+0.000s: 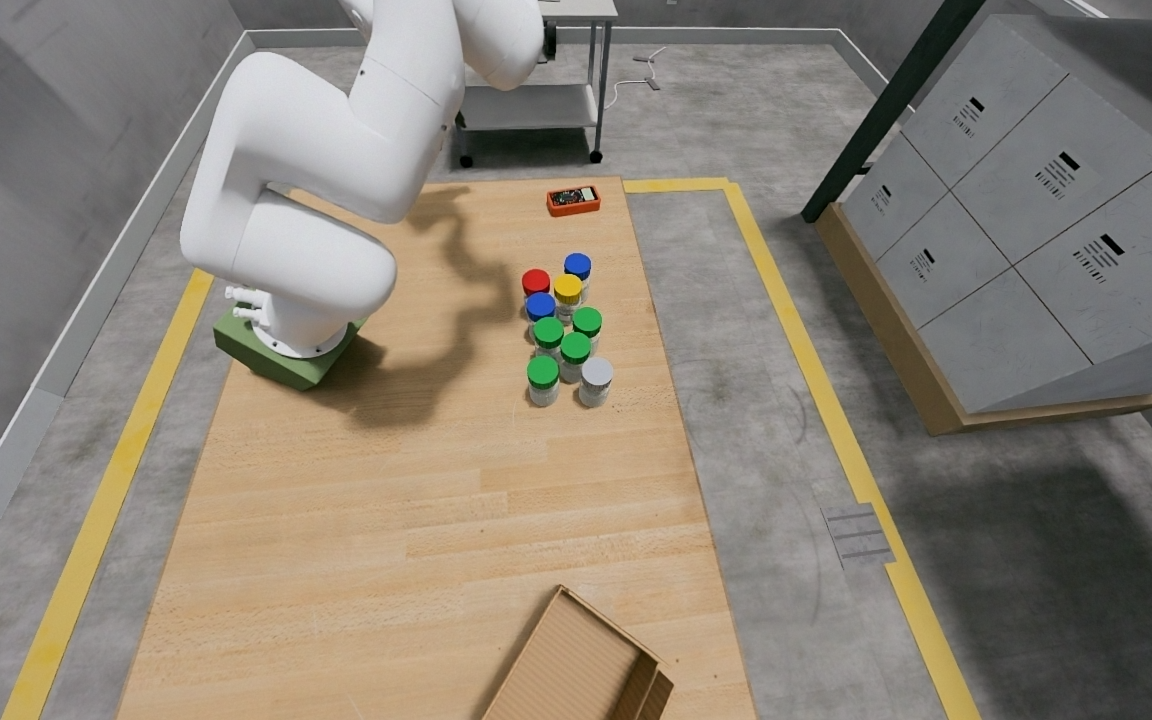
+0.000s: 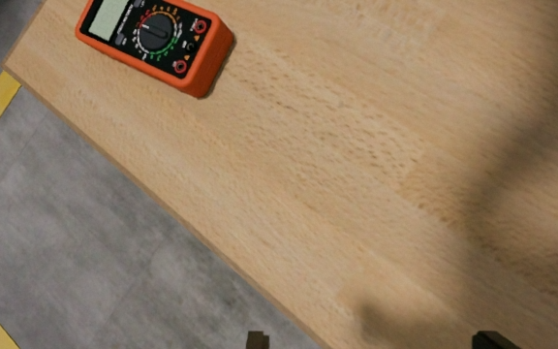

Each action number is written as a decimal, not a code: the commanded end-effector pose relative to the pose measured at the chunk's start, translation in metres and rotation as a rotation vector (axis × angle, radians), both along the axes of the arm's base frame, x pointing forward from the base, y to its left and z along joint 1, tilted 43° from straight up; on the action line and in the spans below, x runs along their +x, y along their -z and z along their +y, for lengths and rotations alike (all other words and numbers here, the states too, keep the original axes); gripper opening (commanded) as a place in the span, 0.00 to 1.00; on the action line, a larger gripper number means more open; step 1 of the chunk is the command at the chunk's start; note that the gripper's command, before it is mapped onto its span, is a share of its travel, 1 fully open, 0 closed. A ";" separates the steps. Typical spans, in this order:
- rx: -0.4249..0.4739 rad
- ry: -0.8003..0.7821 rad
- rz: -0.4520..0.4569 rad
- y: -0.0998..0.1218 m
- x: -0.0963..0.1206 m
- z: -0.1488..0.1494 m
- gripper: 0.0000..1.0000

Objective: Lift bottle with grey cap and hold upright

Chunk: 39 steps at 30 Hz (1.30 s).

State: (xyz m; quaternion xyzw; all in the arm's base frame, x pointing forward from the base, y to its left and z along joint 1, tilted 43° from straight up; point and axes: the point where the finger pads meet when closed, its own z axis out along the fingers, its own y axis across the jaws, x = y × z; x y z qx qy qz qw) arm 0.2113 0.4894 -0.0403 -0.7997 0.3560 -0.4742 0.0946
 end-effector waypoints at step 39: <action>0.417 0.404 -0.099 -0.240 0.064 -0.074 0.79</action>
